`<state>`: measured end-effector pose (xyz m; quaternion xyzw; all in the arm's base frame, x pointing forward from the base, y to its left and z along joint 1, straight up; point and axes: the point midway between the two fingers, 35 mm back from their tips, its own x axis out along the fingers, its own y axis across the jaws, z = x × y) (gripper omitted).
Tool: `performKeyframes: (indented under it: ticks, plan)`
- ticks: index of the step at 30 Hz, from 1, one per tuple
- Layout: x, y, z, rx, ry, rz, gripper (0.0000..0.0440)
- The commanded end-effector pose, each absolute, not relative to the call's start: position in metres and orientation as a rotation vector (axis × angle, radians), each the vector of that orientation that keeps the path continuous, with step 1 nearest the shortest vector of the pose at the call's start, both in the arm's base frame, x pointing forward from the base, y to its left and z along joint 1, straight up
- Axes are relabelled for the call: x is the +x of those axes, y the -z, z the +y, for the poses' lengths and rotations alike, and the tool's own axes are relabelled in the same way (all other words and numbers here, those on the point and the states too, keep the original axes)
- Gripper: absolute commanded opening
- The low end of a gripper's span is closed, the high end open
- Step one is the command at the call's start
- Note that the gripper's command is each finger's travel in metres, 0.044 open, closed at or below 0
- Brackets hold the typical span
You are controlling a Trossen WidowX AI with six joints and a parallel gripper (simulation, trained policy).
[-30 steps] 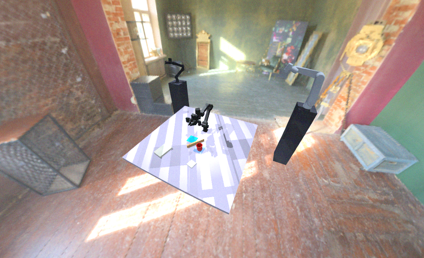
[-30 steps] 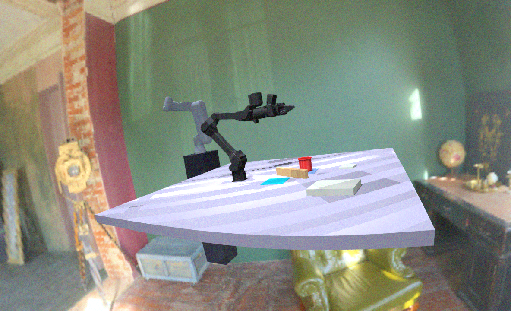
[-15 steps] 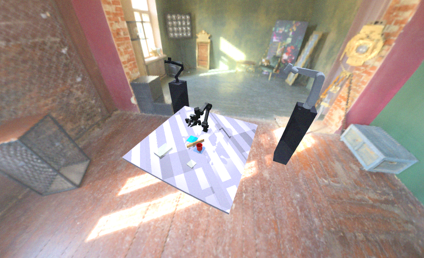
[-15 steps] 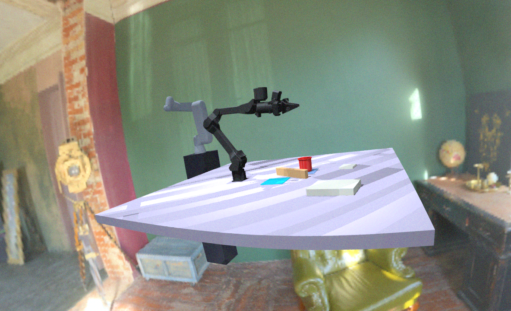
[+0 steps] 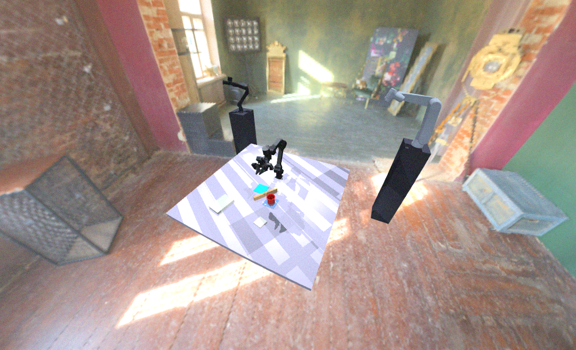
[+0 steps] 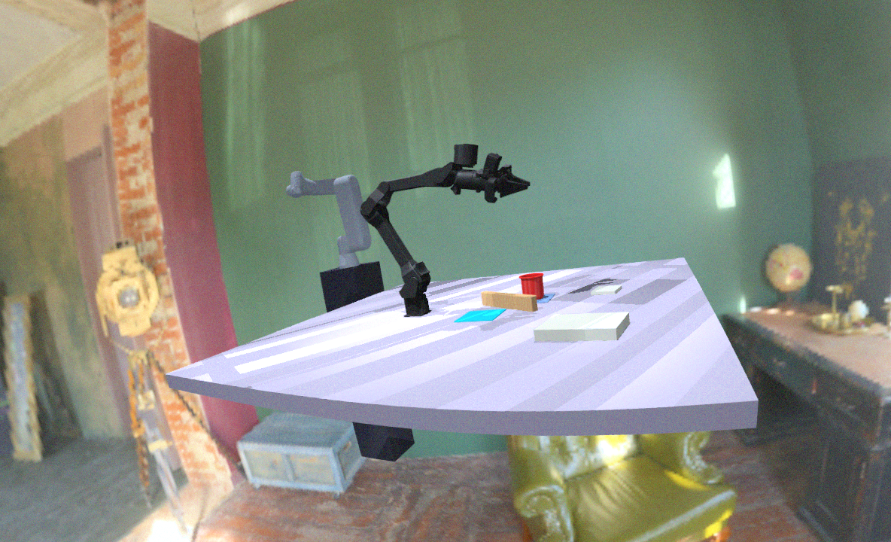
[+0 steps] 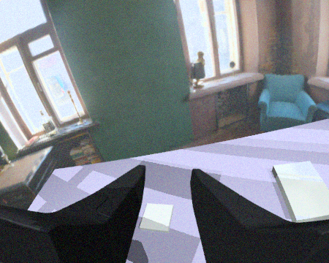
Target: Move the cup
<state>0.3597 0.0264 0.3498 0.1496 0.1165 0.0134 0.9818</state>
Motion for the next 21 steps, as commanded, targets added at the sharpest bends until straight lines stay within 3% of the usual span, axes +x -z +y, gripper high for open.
performKeyframes:
  ticks: [1,21]
  plan:
    - [0.366,-0.346,0.033,0.346,-0.030,0.291,0.0130]
    - [0.383,-0.332,0.056,0.565,0.025,0.543,0.0144]
